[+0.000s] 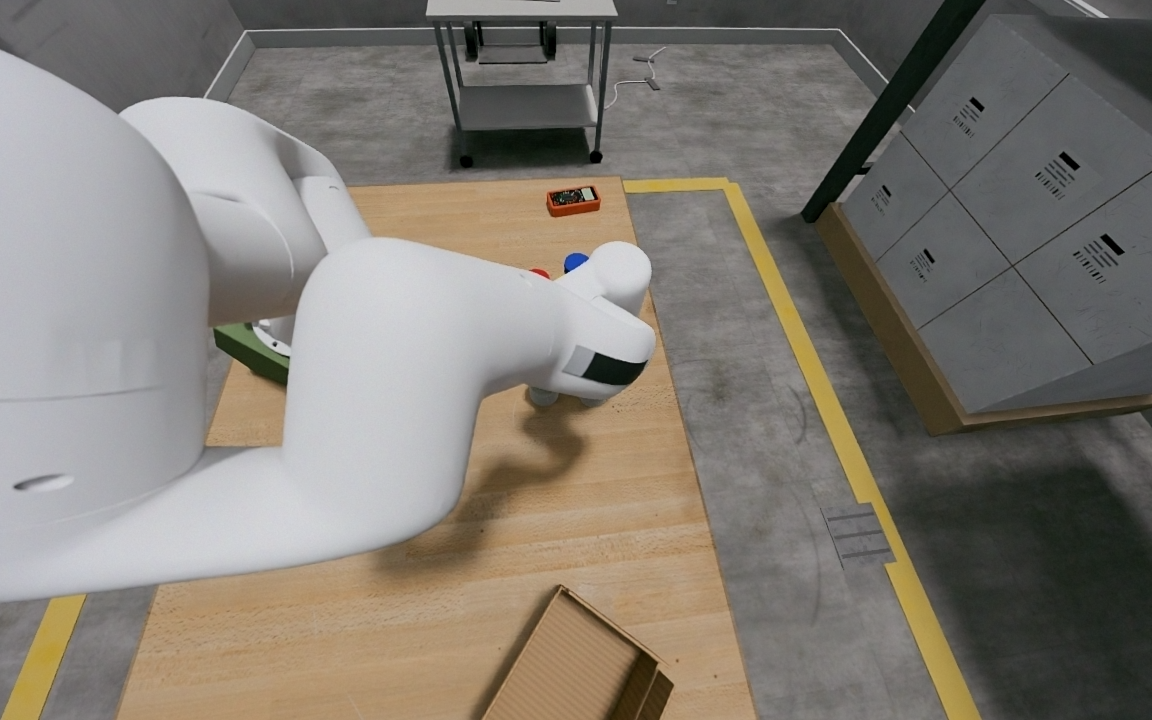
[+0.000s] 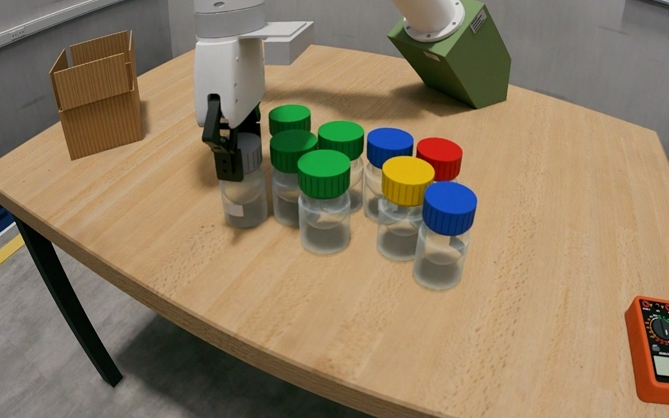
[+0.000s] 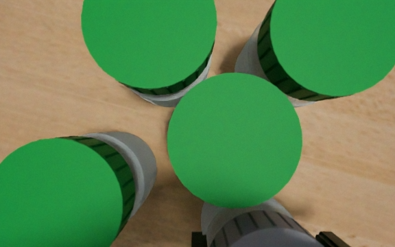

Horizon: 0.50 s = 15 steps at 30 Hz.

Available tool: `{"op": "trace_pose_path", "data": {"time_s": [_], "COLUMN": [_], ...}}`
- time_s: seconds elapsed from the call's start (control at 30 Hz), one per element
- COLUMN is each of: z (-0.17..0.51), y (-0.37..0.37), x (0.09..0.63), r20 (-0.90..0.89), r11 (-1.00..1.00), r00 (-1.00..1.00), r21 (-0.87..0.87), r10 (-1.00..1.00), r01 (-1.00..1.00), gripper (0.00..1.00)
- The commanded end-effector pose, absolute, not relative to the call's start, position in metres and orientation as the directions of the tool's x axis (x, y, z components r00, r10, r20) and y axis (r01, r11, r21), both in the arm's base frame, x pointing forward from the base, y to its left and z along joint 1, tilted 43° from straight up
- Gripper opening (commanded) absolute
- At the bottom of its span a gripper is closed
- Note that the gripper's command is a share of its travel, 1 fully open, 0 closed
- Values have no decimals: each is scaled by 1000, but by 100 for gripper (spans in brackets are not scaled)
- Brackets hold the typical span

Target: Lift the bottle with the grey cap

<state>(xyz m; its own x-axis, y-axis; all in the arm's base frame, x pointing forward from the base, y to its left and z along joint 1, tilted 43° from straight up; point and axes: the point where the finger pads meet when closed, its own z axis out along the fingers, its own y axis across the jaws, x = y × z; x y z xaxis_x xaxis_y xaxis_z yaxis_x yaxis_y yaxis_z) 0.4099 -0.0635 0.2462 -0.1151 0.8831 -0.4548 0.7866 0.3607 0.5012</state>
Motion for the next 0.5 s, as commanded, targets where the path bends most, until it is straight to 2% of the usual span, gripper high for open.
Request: {"op": "trace_pose_path", "data": {"time_s": [0.0, 0.47], "z": [247, 248], "y": [-63, -63], "x": [410, 409], "r20": [-455, -455], "r11": [361, 361], "r00": [-115, -115], "r21": [503, 503], "r10": [883, 883], "r01": [785, 785], "gripper": [0, 0]}}
